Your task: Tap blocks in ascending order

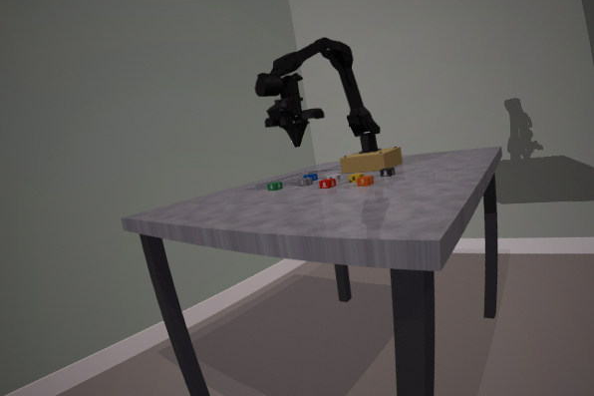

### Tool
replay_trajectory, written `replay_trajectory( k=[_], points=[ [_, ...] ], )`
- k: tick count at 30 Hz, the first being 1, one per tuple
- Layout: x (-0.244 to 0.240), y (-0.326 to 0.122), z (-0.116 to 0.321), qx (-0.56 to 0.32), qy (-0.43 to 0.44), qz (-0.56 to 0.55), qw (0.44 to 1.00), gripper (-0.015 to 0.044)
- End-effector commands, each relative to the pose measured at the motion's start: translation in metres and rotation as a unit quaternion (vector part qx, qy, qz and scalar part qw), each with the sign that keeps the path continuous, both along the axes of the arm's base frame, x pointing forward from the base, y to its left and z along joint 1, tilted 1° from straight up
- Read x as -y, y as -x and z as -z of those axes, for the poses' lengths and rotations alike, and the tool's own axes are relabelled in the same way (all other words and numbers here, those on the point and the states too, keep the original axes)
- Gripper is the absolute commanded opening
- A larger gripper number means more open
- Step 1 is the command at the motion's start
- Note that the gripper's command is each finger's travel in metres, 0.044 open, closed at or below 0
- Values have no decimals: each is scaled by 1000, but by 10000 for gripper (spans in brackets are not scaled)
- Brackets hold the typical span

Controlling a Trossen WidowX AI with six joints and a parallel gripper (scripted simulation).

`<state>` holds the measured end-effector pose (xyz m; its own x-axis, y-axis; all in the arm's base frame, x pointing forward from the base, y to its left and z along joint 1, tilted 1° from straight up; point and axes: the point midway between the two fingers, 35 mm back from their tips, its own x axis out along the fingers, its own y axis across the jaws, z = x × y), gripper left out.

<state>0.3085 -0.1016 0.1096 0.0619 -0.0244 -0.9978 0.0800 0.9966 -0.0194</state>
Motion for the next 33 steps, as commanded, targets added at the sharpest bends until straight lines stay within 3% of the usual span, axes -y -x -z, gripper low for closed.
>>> replay_trajectory(
  k=[1, 5, 13, 17, 23, 33],
  points=[
    [-2, 4, -10, -5, -2, -2, 1000, 20],
    [11, -5, -12, -5, -2, -2, 1000, 20],
    [82, -43, -16, -4, 1, -1, 1000, 20],
    [83, -44, -13, -4, 1, -1, 1000, 20],
    [85, -48, 63, -4, 1, -1, 1000, 20],
    [85, -48, 66, -4, 1, -1, 1000, 20]
  ],
)
